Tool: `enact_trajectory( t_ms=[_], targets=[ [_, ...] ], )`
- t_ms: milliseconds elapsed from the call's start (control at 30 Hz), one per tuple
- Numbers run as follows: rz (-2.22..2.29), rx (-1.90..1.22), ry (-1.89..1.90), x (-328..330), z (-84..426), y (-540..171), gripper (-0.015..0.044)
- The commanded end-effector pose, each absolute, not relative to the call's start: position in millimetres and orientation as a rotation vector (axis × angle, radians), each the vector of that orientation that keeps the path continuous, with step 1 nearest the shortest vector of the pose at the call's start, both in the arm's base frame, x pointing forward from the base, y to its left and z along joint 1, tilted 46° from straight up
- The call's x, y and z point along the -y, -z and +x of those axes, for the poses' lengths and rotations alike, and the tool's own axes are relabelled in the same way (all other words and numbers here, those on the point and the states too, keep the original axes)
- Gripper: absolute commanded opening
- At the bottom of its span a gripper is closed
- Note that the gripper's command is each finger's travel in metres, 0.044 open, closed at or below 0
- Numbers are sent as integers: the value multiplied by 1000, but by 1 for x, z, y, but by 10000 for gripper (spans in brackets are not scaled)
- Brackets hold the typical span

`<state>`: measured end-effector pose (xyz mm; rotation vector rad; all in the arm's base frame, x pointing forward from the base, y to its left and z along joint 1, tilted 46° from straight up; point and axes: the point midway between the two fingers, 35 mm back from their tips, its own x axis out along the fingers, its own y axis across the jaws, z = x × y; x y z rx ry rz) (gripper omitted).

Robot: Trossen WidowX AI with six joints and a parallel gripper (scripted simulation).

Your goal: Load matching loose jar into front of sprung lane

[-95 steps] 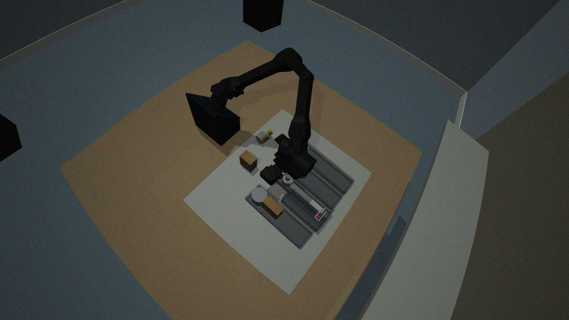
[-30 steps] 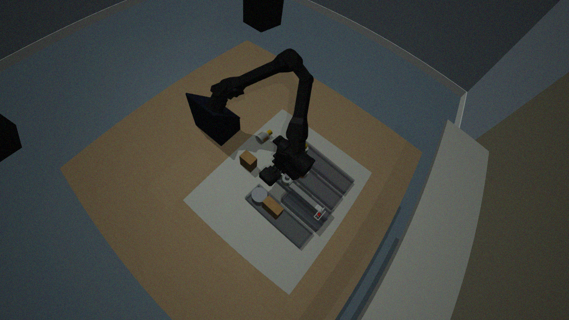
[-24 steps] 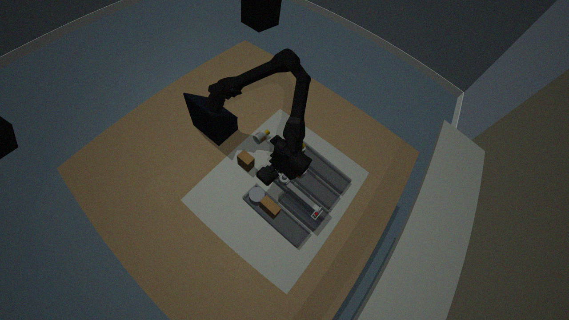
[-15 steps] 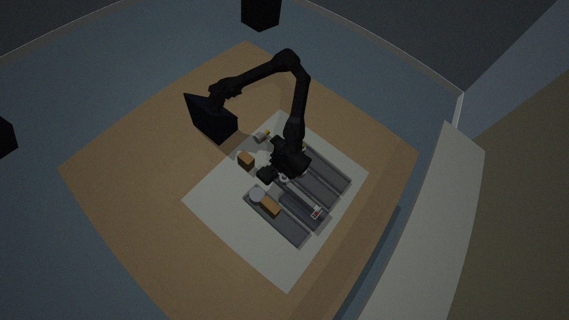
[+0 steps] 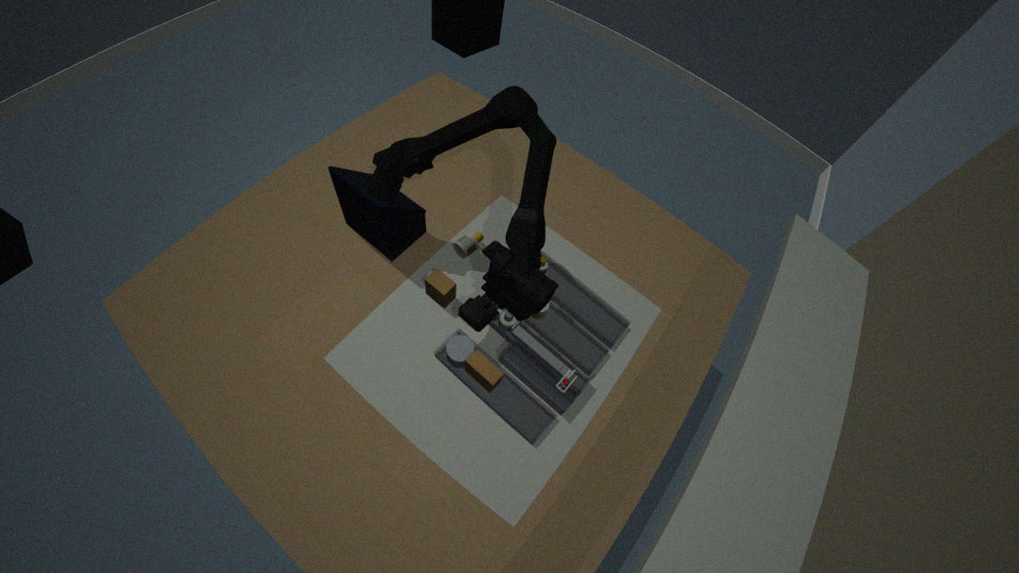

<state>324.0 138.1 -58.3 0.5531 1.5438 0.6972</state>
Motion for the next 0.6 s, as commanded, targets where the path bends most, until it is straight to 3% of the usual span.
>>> enact_trajectory(
  t_ms=[0, 567],
  targets=[
    [558, -1542, -702, -139, 324, 58, 0],
    [558, -1542, -702, -138, 322, 58, 0]
  ],
)
